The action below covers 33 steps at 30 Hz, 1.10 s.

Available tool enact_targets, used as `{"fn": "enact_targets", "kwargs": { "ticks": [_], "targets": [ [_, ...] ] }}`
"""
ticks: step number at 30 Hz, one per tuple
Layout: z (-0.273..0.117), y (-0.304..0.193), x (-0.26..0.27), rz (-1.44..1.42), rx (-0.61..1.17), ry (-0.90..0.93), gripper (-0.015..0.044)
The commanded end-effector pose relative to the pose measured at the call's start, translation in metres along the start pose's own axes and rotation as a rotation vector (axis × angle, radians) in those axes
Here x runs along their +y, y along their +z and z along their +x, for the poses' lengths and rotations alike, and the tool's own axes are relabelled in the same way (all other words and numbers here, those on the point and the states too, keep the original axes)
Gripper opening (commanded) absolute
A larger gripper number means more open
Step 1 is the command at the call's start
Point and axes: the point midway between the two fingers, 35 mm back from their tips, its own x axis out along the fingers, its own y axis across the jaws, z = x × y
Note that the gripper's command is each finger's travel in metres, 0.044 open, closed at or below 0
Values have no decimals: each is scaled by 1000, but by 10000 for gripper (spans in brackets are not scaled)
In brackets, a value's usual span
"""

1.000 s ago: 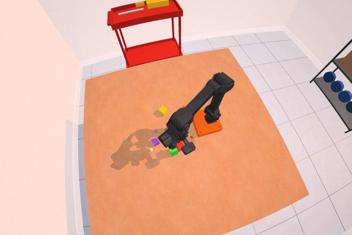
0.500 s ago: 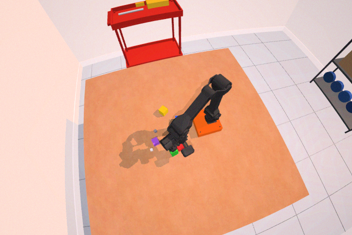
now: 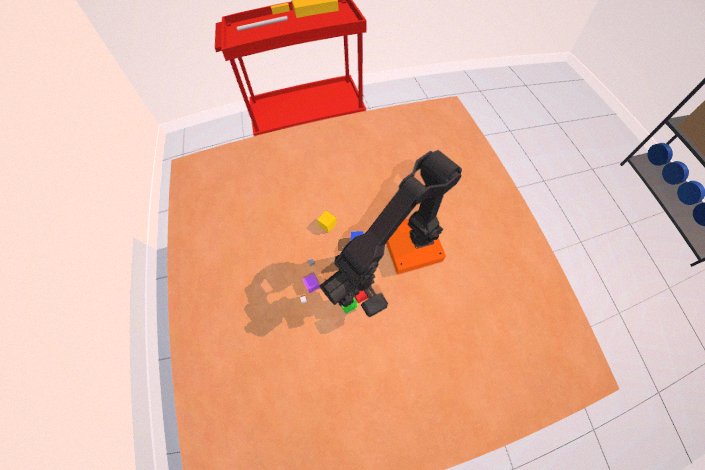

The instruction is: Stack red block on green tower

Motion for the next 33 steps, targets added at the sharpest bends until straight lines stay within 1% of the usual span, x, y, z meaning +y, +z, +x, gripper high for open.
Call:
{"fn": "enact_targets", "kwargs": {
  "ticks": [1, 16, 31, 33],
  "targets": [
    [8, -1, -1, 3, 5, -7, 440],
    [31, -3, -1, 3, 5, -7, 440],
    [31, -3, -1, 3, 5, -7, 440],
    [31, -3, -1, 3, 5, -7, 387]
  ]
}}
